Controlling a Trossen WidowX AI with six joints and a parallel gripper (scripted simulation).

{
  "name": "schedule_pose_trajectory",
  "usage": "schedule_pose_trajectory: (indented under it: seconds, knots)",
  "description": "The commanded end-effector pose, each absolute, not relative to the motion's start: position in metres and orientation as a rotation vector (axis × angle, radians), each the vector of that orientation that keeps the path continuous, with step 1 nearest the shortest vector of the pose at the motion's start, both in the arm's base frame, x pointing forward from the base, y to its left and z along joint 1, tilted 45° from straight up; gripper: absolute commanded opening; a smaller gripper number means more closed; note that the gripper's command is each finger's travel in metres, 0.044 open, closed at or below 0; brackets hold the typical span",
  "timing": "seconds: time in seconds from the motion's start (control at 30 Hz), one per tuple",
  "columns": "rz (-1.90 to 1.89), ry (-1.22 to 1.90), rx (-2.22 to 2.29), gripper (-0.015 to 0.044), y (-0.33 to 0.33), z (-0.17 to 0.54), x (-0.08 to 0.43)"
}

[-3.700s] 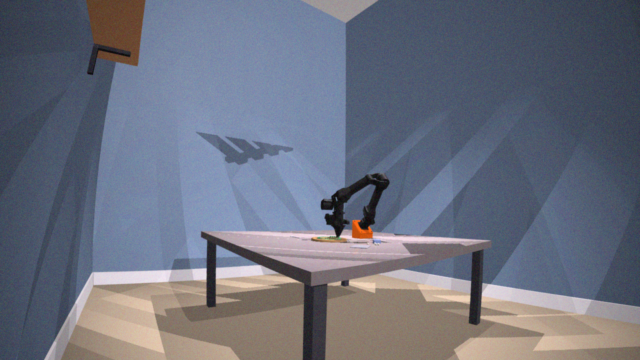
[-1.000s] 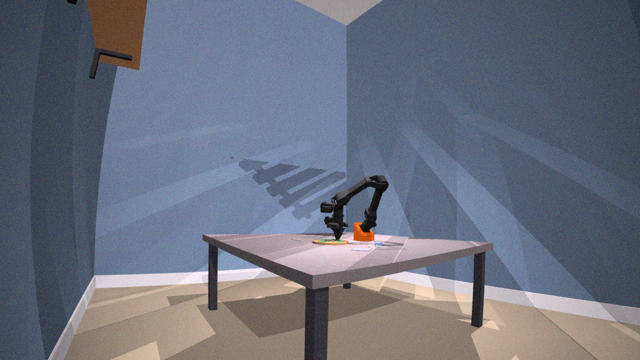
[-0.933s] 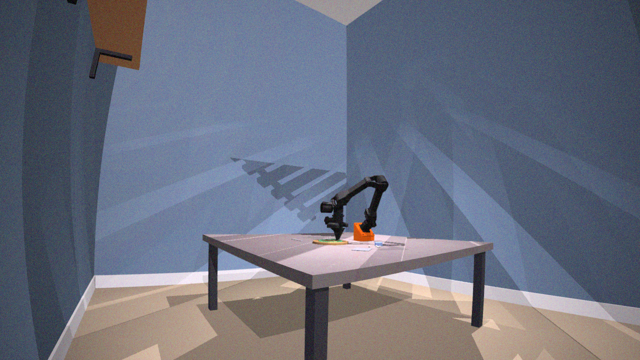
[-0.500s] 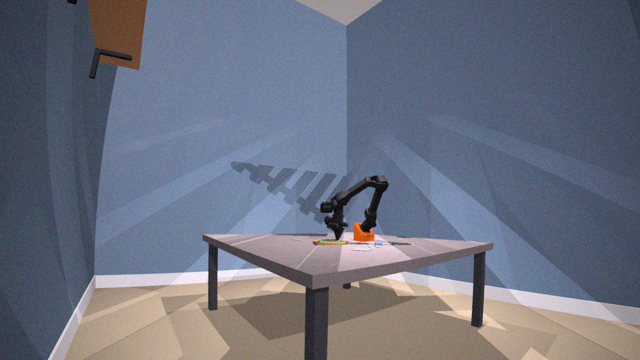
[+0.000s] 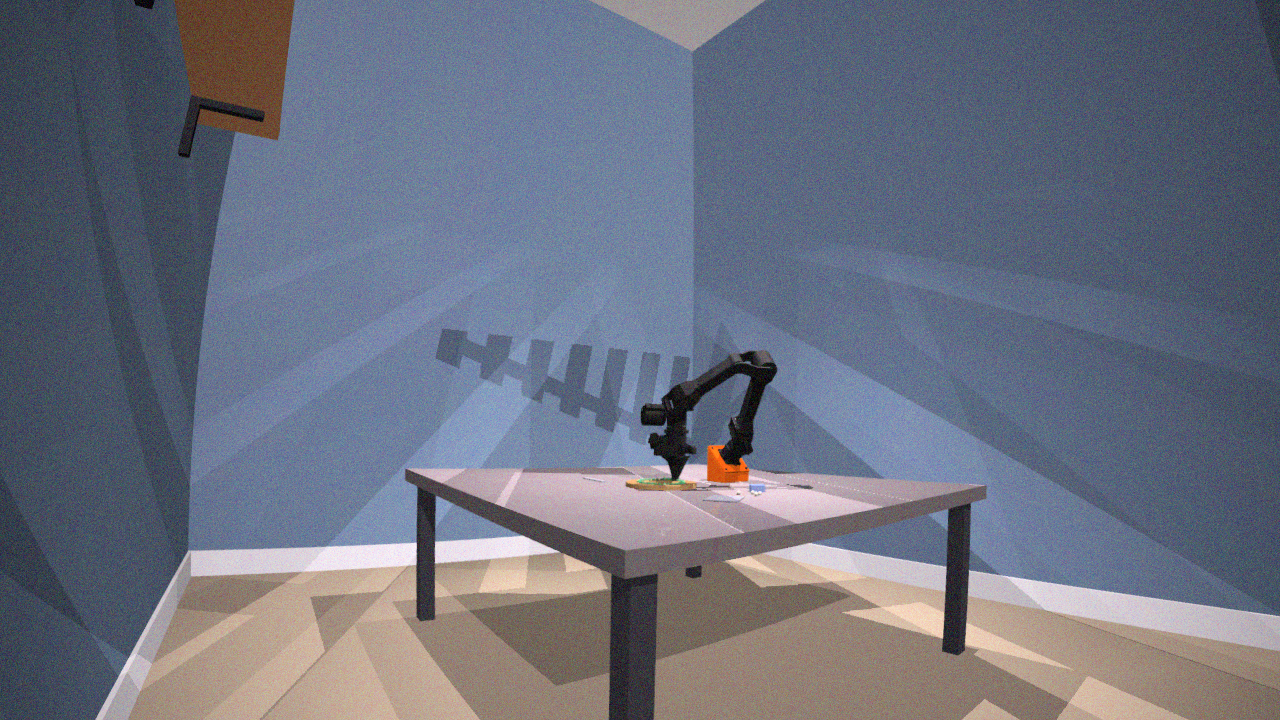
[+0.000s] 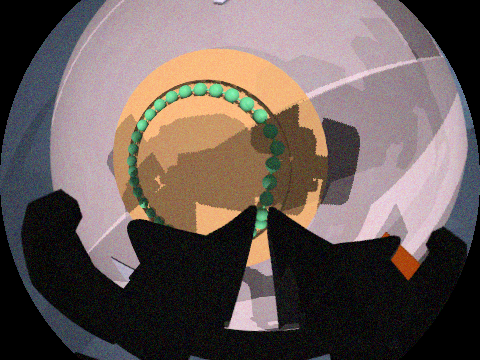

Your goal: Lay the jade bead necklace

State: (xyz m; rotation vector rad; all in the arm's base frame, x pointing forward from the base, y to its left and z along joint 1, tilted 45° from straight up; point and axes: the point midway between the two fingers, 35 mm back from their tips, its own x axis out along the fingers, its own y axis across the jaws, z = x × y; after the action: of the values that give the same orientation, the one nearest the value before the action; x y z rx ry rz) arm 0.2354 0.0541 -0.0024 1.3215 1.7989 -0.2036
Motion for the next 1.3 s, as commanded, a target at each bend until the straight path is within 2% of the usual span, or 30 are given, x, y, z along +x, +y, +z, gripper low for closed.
schedule_pose_trajectory:
  seconds: [0.0, 0.67, 1.2, 1.27]
  knots:
    - [-0.205, 1.8, 1.323, 0.0, 0.0527, -0.0009, 0.2354]
    - [-0.208, 1.804, 1.329, 0.0, 0.0529, -0.0057, 0.2281]
    - [-0.208, 1.803, 1.328, 0.042, 0.0477, -0.0004, 0.2287]
    - [-0.209, 1.804, 1.329, 0.044, 0.0488, -0.0012, 0.2288]
